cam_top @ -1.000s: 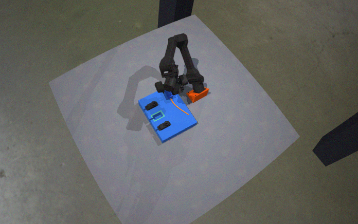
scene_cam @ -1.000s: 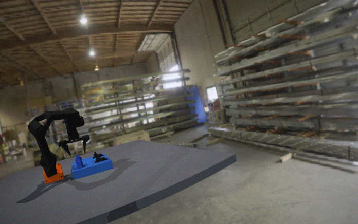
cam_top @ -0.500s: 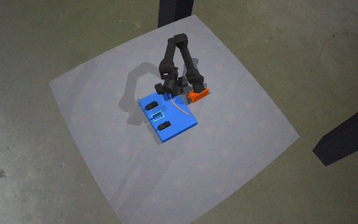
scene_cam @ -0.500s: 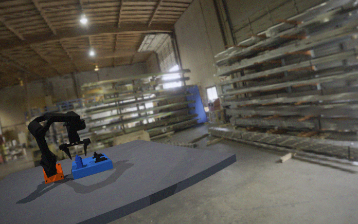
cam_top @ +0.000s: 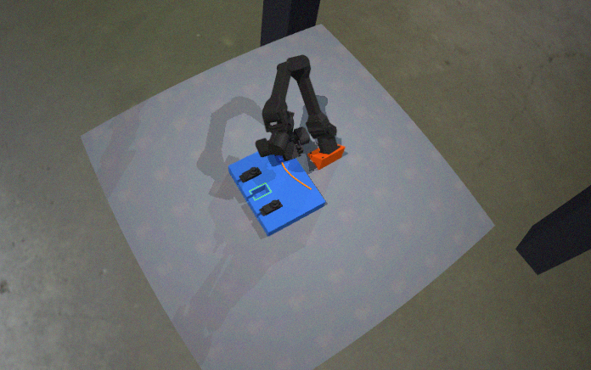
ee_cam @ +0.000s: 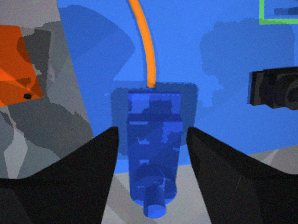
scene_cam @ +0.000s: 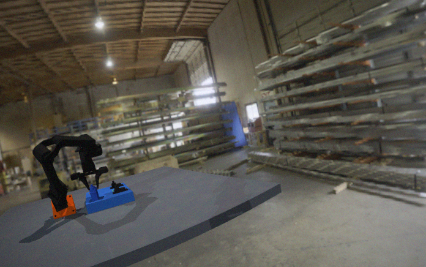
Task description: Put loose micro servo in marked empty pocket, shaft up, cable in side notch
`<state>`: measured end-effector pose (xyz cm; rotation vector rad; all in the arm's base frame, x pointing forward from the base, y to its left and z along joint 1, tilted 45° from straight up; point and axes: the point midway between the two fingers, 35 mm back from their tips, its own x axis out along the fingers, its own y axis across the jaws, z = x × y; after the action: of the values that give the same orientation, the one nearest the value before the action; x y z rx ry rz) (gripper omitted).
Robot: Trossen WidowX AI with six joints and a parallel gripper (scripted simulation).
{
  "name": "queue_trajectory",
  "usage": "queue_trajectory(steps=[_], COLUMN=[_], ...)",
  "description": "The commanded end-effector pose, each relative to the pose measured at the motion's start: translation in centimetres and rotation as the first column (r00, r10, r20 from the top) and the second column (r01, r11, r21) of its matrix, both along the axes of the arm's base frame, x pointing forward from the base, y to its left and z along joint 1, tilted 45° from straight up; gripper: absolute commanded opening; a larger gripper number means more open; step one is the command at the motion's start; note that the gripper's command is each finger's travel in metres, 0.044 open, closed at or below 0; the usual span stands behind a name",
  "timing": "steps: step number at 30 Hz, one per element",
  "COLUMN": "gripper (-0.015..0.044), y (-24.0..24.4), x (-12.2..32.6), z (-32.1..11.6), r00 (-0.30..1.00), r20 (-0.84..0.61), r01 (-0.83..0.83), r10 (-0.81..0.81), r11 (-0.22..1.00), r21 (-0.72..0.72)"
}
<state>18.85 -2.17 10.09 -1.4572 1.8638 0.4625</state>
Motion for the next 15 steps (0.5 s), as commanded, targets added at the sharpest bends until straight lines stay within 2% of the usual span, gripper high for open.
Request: queue_trajectory(steps=[1,6,9,15], gripper=[0.0118,0.0085,0.0006,0.0], y=[-0.1,-0.1,0.2,1.7], x=[0.0,0.0,0.0,0.0], z=[0.0,0.0,0.3,2.0], r00=[1.0,1.0,1.0,1.0], r20=[-0.001,-0.001,-0.001,-0.002], r01=[-0.004,-0.004,-0.004,-0.004], r10=[0.004,0.004,0.004,0.004], r11=[1.0,1.0,1.0,1.0], r21=[-0.003,-0.003,-0.002,-0.002])
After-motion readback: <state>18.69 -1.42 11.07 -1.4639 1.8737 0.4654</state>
